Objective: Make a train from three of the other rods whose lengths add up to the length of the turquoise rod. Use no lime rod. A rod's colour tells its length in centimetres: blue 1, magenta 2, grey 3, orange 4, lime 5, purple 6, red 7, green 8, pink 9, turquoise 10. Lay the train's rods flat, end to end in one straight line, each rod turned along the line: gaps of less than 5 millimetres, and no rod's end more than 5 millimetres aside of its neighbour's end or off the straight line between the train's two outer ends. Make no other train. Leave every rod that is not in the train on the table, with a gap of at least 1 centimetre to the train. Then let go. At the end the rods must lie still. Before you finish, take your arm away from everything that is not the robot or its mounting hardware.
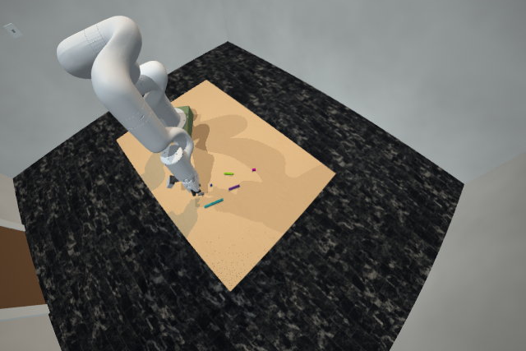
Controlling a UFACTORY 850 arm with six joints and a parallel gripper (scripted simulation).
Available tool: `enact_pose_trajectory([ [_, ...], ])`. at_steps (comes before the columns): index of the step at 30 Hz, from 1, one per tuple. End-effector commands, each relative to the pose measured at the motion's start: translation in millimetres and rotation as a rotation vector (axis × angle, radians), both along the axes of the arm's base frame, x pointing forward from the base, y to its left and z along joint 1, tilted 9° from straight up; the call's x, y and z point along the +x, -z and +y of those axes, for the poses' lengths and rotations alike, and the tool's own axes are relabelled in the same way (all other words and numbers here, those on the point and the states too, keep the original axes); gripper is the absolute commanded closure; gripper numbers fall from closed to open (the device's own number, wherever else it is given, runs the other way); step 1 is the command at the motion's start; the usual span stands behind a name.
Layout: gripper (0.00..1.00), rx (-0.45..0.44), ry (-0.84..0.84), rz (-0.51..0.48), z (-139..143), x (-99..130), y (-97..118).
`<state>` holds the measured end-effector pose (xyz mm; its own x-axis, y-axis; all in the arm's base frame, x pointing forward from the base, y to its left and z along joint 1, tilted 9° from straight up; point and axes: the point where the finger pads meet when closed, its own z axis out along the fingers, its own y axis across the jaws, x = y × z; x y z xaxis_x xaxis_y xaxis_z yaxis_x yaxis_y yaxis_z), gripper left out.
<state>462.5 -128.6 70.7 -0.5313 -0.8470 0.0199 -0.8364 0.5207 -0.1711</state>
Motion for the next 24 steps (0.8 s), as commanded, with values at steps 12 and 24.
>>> enact_pose_trajectory([
  [12, 0.76, 0.008, 0.0, 0.007, -2, 3, 16],
  [24, 0.76, 0.008, 0.0, 0.007, -4, 6, 31],
])
